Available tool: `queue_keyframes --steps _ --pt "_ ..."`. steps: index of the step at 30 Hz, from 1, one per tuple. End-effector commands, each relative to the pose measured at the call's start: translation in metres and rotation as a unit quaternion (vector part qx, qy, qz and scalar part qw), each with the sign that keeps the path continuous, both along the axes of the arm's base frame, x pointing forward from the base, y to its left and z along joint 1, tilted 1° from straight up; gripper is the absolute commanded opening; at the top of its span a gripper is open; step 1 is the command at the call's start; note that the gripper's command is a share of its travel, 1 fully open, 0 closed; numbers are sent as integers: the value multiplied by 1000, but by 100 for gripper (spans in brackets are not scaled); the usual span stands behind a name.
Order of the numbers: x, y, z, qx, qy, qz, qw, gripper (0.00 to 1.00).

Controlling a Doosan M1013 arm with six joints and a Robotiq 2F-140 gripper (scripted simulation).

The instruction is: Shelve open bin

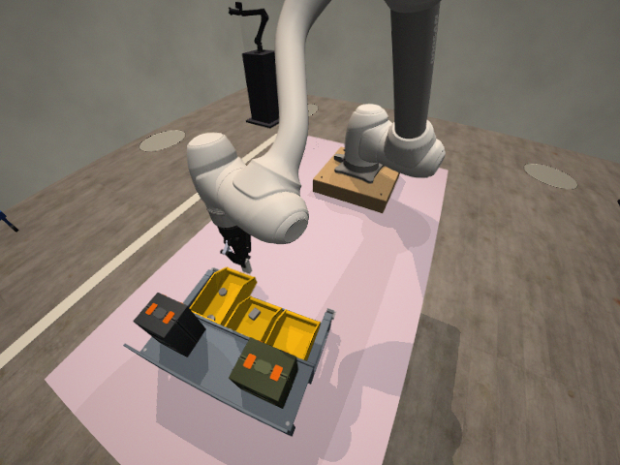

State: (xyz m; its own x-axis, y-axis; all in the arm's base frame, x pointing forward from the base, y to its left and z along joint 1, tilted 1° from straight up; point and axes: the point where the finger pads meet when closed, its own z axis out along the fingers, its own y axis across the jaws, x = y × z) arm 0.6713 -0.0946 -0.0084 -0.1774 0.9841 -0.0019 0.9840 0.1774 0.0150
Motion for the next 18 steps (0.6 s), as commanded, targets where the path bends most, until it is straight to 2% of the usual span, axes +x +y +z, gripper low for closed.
queue_keyframes --steps 1,18 --pt "2 0 0 0 0 0 1000 0" --pt "14 3 0 0 0 0 1000 0"
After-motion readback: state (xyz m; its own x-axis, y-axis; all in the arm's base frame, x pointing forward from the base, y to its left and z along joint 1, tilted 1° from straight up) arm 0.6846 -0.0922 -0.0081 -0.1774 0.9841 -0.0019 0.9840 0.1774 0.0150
